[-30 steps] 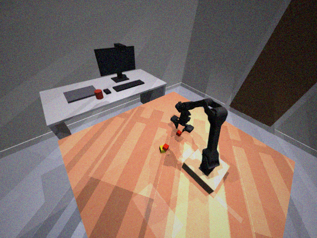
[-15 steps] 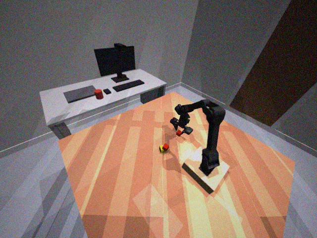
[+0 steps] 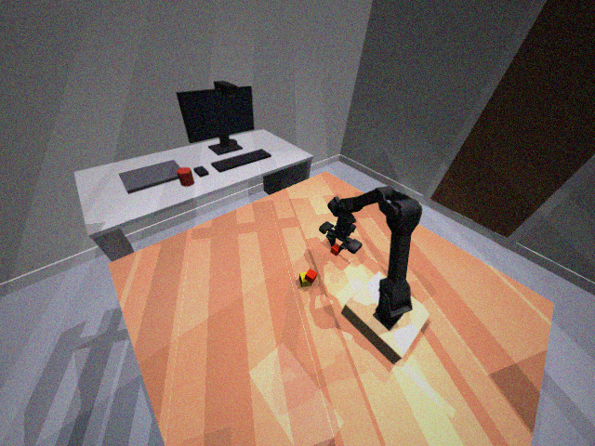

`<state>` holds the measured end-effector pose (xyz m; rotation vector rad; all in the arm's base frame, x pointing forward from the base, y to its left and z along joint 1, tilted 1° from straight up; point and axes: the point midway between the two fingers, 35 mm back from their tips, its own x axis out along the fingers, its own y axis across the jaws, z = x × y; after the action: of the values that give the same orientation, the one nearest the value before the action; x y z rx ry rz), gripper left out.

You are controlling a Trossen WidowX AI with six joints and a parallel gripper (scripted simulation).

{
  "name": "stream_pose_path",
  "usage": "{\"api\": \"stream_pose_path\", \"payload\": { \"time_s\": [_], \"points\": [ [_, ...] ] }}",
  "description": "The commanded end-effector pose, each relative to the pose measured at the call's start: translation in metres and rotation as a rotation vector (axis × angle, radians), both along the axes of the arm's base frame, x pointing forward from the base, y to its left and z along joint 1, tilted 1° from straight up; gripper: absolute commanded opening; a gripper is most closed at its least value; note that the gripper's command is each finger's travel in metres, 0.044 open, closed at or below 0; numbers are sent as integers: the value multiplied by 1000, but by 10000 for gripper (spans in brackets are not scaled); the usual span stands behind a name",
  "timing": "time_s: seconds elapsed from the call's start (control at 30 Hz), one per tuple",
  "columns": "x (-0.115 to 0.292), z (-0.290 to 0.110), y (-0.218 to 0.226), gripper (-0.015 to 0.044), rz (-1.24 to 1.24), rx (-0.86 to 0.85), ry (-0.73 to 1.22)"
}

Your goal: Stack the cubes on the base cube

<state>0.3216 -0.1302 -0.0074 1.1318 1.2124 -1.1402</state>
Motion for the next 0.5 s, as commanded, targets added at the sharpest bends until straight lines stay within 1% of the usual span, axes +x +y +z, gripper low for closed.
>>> {"api": "stream_pose_path", "payload": {
  "time_s": [0.0,0.47],
  "points": [
    [1,9,0,105,-3,4,0],
    [4,52,0,105,-3,4,-1]
  ]
}}
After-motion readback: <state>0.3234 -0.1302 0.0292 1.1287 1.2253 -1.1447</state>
